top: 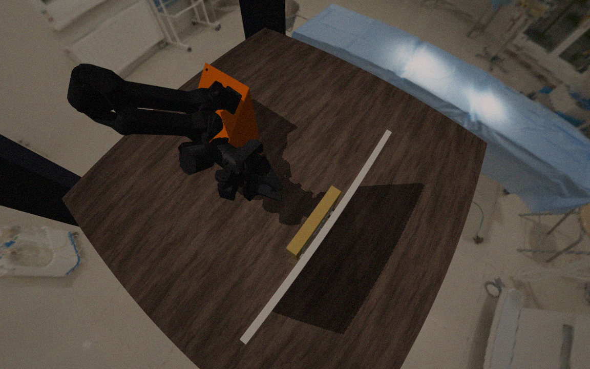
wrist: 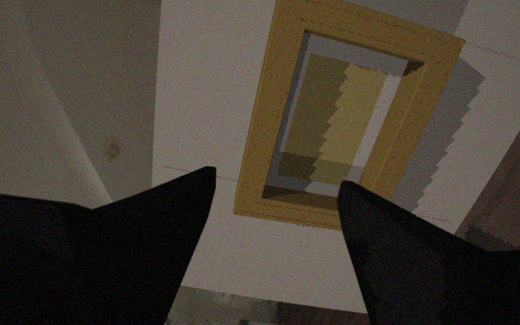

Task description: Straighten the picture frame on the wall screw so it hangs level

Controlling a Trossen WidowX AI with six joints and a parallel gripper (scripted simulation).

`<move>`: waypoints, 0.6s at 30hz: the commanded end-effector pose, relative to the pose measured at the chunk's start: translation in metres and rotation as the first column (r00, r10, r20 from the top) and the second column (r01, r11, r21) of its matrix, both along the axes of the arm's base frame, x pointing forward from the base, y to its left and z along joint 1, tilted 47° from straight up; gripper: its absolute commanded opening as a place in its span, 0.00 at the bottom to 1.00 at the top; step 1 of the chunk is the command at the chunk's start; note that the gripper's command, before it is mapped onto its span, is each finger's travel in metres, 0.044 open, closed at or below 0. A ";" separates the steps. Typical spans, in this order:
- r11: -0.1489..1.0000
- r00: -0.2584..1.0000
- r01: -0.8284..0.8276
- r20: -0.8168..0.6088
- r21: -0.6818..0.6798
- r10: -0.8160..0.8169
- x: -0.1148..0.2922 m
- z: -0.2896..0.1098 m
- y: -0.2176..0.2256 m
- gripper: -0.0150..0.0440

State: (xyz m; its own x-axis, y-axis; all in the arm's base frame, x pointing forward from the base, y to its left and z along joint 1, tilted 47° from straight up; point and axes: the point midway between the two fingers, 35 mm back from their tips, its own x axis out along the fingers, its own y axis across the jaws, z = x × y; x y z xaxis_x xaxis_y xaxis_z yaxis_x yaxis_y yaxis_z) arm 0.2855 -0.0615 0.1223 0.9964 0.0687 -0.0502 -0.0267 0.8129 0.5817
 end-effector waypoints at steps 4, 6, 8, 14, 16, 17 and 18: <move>0.998 1.000 -0.008 0.021 -0.059 0.009 0.008 0.026 0.030 0.69; 0.997 1.000 -0.009 0.023 -0.076 0.011 0.007 0.035 0.041 0.69; 0.996 1.000 -0.010 0.026 -0.093 0.013 0.005 0.042 0.051 0.69; 0.990 0.999 -0.013 0.032 -0.142 0.018 -0.013 0.064 0.080 0.69; 0.987 0.999 -0.014 0.034 -0.157 0.020 -0.021 0.069 0.088 0.69; 0.986 0.999 -0.014 0.035 -0.164 0.020 -0.025 0.071 0.091 0.69; 0.986 0.999 -0.015 0.035 -0.168 0.021 -0.028 0.073 0.092 0.69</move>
State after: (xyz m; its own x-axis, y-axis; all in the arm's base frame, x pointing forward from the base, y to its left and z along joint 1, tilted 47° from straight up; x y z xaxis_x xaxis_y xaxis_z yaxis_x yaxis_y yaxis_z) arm 0.2689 0.0235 0.1867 0.9959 0.0837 -0.0342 -0.0589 0.8878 0.4564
